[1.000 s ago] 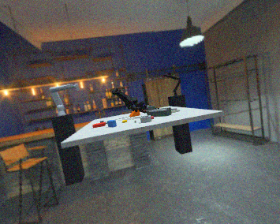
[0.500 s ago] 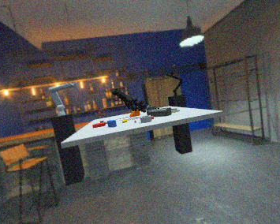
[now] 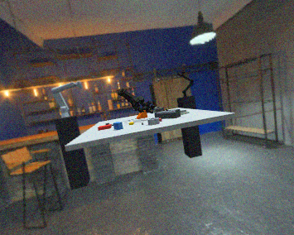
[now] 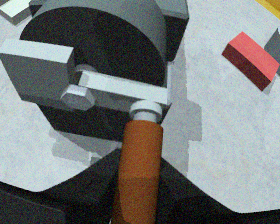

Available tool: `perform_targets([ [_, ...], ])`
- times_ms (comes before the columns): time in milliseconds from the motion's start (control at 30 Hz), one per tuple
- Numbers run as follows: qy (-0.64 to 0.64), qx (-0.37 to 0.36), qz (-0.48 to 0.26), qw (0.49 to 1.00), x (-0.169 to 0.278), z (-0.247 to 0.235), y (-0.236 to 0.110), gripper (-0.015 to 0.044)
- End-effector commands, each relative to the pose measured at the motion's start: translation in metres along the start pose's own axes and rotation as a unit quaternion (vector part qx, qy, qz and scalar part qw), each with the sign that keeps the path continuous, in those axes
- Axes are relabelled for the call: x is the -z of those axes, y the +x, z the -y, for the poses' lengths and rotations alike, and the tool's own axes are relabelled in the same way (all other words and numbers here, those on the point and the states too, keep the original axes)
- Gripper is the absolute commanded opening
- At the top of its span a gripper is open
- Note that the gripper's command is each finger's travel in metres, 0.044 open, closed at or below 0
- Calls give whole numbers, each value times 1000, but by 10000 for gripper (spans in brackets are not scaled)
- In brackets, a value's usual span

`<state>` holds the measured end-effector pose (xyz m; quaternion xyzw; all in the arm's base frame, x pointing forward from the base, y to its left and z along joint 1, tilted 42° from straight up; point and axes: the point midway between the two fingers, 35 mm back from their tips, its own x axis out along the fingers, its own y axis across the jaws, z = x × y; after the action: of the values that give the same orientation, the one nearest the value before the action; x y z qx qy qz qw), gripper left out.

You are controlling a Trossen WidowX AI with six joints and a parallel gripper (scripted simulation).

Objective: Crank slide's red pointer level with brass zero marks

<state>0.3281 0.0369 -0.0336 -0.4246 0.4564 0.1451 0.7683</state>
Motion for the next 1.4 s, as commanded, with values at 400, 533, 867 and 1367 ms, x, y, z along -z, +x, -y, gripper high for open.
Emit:
perform_targets([
  [400, 2, 1, 3, 1000, -2, 0, -2, 0],
  [533, 2, 1, 3, 1000, -2, 0, -2, 0],
  [867, 2, 1, 3, 1000, -2, 0, -2, 0],
  [1367, 0, 1, 2, 1000, -1, 0, -1, 131],
])
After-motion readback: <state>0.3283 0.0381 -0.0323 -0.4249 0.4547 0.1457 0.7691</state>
